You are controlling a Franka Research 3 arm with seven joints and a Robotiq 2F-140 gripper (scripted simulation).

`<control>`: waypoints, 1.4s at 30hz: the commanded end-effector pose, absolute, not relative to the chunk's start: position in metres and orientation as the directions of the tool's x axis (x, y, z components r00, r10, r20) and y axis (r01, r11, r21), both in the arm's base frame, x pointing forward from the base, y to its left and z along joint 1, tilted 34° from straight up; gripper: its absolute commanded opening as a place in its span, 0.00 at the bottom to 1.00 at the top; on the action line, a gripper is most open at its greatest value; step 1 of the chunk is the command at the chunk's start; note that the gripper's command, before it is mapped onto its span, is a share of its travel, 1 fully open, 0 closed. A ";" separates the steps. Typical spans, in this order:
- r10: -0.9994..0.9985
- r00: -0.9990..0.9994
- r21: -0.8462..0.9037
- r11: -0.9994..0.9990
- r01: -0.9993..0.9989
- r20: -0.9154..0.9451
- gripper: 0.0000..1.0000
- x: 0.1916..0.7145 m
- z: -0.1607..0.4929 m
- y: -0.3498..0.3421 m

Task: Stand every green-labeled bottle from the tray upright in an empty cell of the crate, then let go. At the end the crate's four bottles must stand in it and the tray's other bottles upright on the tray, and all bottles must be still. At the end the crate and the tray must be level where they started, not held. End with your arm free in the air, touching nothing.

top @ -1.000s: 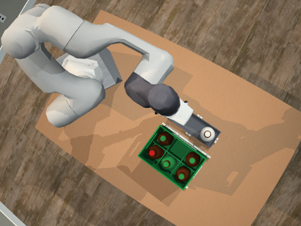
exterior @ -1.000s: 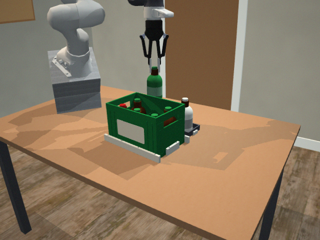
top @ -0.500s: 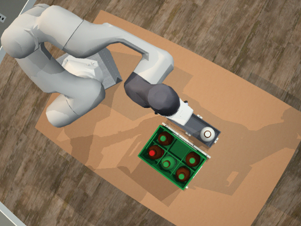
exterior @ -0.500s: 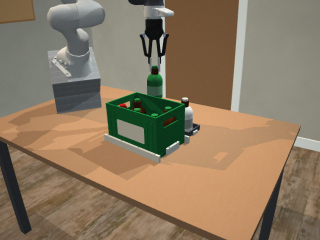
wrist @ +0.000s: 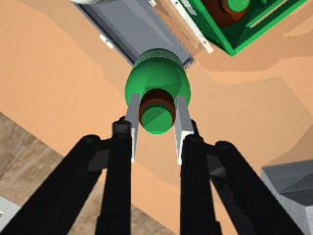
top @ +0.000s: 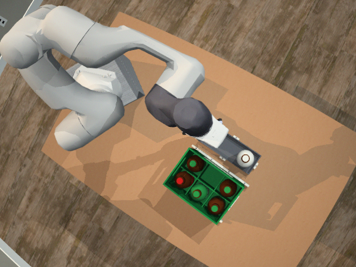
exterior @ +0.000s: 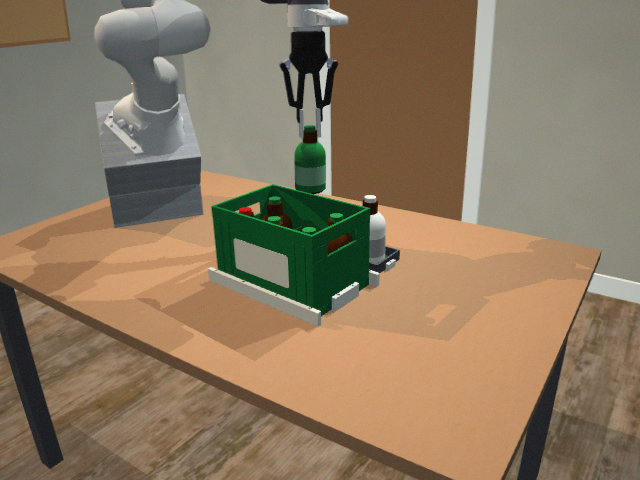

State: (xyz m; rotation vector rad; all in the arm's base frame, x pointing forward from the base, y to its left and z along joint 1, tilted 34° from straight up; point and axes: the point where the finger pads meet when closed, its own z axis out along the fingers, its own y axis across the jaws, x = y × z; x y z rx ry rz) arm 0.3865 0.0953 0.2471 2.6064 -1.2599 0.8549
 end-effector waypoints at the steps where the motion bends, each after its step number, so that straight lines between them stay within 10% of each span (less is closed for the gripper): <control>1: -0.685 0.490 -0.134 -0.644 -0.753 0.539 0.00 0.385 0.253 0.099; 42: -0.685 0.490 -0.134 -0.644 -0.753 0.539 0.00 0.376 0.269 0.106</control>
